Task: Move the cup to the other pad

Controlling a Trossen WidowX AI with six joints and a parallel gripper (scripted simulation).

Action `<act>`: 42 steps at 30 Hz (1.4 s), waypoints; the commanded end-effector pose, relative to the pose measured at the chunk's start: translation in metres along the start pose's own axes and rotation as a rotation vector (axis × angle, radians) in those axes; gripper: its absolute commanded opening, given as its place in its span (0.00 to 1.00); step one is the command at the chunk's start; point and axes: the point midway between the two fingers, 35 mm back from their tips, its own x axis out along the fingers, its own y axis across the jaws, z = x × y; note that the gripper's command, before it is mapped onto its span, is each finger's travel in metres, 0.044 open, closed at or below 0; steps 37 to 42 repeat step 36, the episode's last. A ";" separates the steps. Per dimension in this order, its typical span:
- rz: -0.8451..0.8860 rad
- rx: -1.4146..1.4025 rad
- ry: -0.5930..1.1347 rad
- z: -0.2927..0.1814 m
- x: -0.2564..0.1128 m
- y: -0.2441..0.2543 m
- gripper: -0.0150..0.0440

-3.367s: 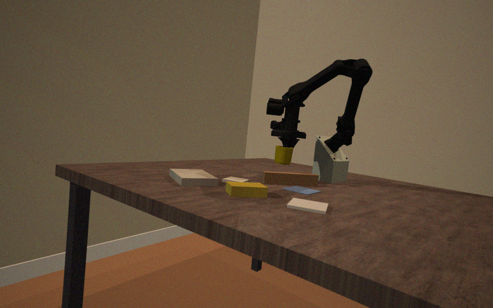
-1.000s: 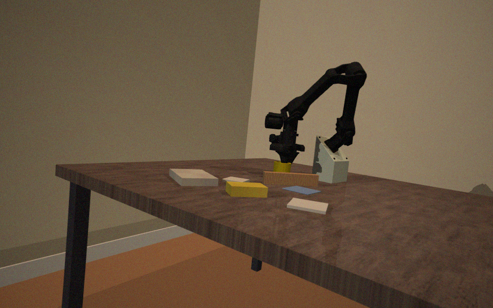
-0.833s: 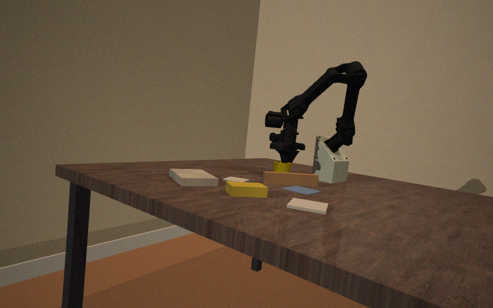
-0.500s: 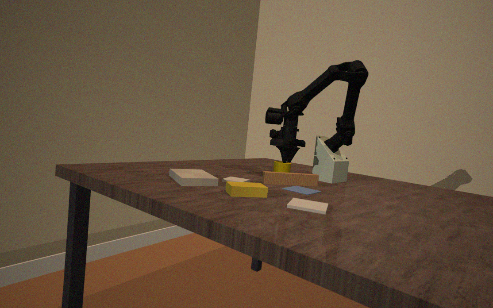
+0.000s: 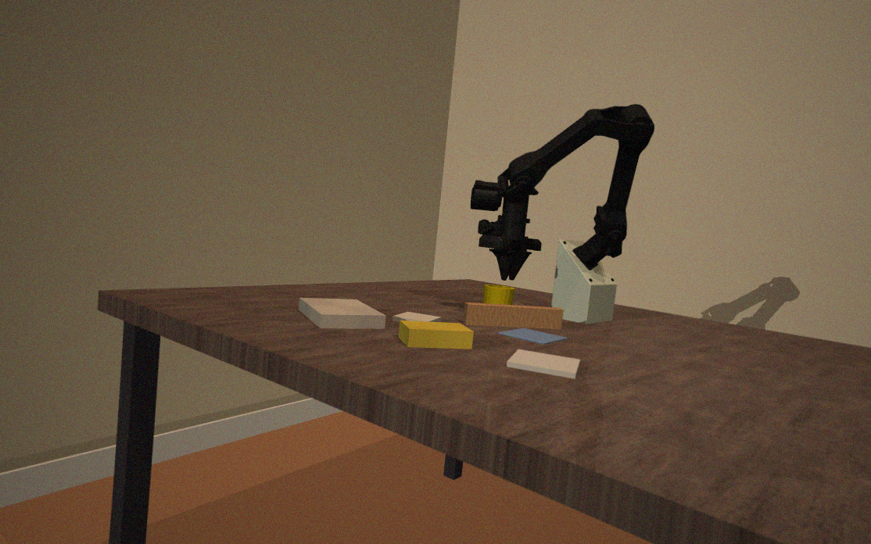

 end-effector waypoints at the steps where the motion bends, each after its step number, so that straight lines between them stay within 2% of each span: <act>1: 0.003 -0.009 -0.006 0.000 -0.005 0.000 0.50; 12: 0.001 -0.001 -0.002 0.000 -0.006 0.000 0.99; 25: 0.002 -0.008 -0.008 0.000 -0.064 -0.001 1.00; 42: 0.004 0.000 -0.005 0.001 -0.062 -0.001 1.00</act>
